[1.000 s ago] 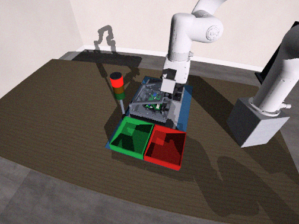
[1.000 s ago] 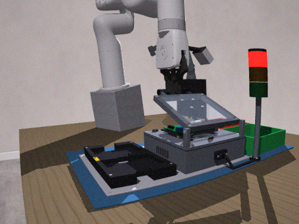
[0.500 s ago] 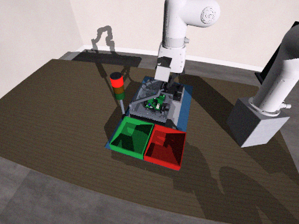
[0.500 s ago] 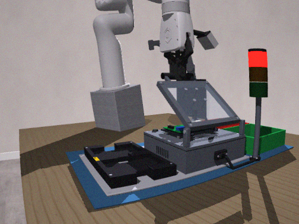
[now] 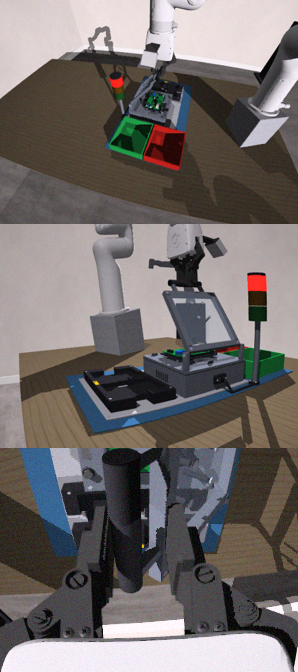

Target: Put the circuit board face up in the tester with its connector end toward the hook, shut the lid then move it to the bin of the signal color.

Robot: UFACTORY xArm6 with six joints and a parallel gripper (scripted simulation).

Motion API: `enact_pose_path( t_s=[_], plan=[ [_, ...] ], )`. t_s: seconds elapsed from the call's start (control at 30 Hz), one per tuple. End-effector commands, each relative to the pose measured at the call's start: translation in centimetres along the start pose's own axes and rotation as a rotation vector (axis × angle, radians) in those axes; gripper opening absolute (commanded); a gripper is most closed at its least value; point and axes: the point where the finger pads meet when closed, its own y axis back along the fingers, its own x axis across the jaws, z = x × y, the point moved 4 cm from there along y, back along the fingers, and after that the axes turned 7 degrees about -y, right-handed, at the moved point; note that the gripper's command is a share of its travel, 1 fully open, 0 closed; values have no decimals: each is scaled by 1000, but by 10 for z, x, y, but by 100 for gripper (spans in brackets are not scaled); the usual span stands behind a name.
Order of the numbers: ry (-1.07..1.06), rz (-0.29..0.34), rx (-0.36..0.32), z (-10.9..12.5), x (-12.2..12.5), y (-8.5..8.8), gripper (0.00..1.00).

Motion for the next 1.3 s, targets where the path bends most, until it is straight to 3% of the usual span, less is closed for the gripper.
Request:
enact_pose_path(
  t_s=[0.0, 0.5, 1.27],
  plan=[
    [0, 4, 2, -2, 12, 6, 0],
    [0, 4, 2, -7, 56, 26, 0],
    [0, 4, 2, -13, 101, 33, 0]
  ],
)
